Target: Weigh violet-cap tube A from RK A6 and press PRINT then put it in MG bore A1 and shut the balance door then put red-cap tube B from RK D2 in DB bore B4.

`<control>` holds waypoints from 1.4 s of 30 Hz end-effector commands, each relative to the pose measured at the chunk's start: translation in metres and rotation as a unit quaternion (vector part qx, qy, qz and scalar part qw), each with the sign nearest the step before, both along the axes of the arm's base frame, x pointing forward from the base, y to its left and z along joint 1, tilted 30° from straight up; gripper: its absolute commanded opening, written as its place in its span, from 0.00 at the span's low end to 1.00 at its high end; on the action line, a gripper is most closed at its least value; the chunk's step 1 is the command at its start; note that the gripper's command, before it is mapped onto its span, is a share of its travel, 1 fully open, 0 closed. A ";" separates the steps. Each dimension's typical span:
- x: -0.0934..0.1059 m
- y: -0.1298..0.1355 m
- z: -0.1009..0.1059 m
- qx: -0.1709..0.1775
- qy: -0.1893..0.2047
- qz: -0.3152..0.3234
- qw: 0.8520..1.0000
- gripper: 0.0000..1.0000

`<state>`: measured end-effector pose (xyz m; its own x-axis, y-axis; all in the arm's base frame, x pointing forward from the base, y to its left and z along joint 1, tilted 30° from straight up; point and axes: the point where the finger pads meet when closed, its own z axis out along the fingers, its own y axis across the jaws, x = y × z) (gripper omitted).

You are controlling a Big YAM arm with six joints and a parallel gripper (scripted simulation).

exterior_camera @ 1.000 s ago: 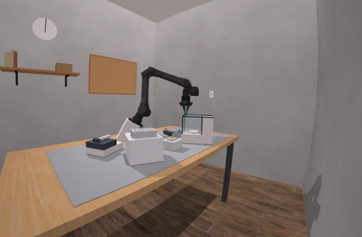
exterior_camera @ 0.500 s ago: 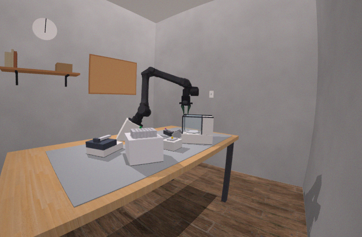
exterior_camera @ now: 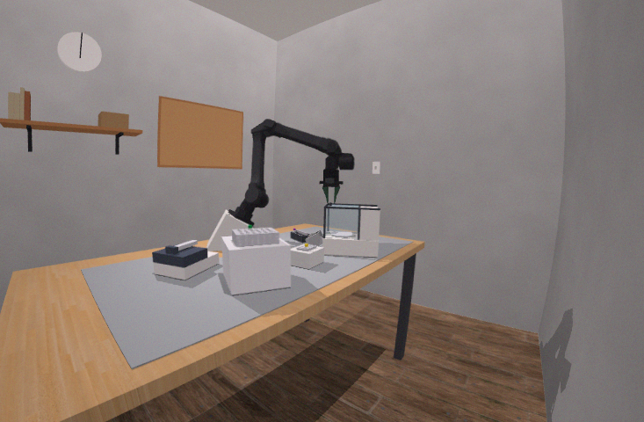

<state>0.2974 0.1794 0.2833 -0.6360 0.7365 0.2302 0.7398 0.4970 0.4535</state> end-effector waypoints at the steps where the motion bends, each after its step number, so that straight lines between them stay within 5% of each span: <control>1: 0.003 -0.005 0.035 0.009 -0.029 0.000 1.000 0.30; 34: -0.008 -0.028 0.074 0.007 -0.026 0.000 1.000 0.30; 42: -0.014 -0.026 0.057 0.000 -0.008 0.005 1.000 0.30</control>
